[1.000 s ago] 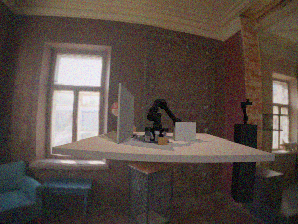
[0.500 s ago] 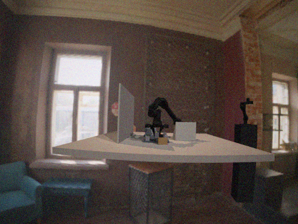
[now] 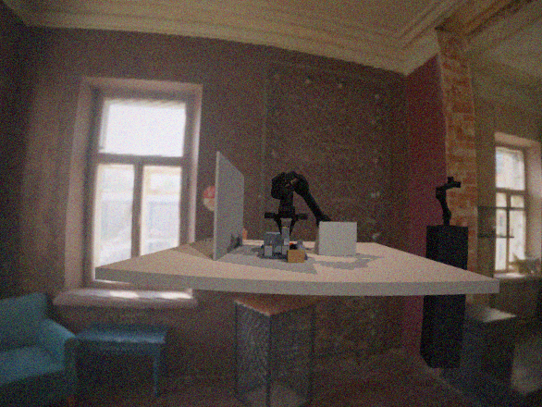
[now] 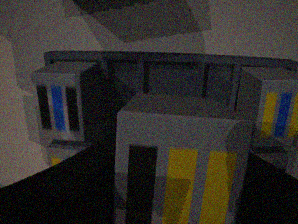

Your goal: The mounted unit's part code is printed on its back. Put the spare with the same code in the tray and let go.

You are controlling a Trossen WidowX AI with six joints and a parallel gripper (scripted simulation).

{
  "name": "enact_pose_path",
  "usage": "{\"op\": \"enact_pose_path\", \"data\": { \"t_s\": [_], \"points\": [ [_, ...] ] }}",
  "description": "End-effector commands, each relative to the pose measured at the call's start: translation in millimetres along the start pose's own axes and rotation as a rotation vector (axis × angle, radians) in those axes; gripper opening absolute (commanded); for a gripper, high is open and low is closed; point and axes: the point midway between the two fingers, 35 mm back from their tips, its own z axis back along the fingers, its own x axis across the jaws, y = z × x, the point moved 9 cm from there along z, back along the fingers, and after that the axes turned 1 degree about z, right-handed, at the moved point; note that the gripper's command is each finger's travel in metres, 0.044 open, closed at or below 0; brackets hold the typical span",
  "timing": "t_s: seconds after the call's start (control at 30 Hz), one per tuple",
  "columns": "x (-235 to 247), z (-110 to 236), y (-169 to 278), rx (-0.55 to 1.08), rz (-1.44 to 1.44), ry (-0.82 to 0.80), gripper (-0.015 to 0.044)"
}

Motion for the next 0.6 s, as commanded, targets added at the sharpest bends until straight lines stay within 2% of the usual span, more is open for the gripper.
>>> {"op": "enact_pose_path", "data": {
  "t_s": [0.0, 0.2, 0.57],
  "points": [
    [2, 16, -3, -0.008, -0.005, -0.002, 0.0],
    [0, 27, -1, -0.01, -0.005, -0.006, 0.0],
    [-59, 40, 69, -0.051, 0.003, -0.012, 0.0]
  ]
}}
